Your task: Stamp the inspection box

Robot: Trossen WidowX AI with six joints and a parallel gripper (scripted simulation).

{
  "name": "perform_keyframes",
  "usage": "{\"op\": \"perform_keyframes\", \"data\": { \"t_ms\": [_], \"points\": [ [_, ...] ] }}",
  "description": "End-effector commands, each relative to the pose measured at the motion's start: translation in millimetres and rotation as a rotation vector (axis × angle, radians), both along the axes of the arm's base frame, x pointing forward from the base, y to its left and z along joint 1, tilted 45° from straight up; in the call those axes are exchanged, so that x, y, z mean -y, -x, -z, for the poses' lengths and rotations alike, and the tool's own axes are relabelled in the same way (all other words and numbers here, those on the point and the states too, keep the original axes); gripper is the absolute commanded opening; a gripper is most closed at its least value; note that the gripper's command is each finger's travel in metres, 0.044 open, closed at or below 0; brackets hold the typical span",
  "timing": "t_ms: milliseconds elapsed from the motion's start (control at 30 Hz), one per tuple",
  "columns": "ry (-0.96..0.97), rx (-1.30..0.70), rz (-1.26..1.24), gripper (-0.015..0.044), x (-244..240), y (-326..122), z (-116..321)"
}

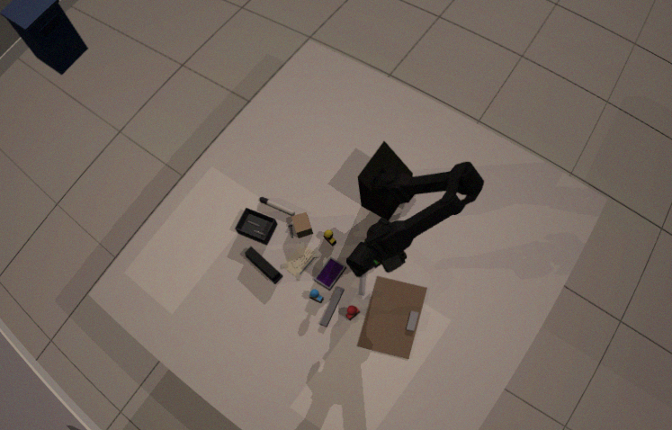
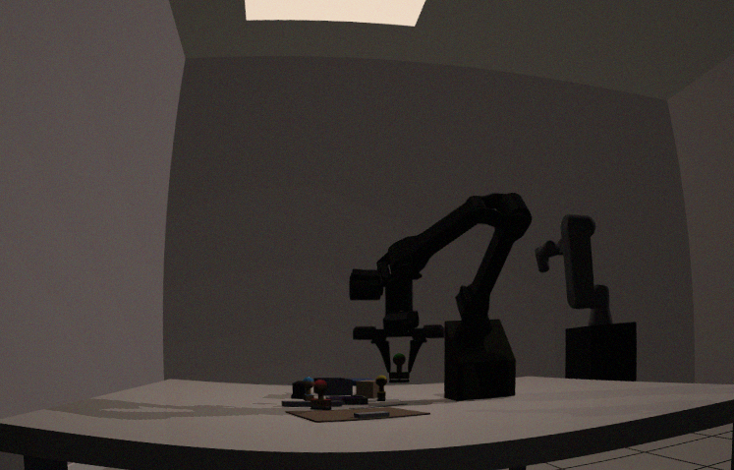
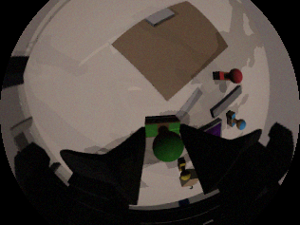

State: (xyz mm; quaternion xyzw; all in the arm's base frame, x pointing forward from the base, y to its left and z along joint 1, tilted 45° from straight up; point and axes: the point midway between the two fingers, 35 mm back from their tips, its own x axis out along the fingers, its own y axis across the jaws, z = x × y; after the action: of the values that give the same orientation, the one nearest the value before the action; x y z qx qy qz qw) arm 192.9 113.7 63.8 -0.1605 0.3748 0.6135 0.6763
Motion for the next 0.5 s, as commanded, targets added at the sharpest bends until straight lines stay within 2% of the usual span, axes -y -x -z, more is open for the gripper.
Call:
{"op": "perform_keyframes", "data": {
  "t_ms": [0, 467],
  "points": [
    [-0.001, -0.006, 0.004, 0.0, -5.4, 0.7, 6.5],
    [-0.001, -0.006, 0.004, 0.0, -21.7, 1.4, 22.3]
  ]
}}
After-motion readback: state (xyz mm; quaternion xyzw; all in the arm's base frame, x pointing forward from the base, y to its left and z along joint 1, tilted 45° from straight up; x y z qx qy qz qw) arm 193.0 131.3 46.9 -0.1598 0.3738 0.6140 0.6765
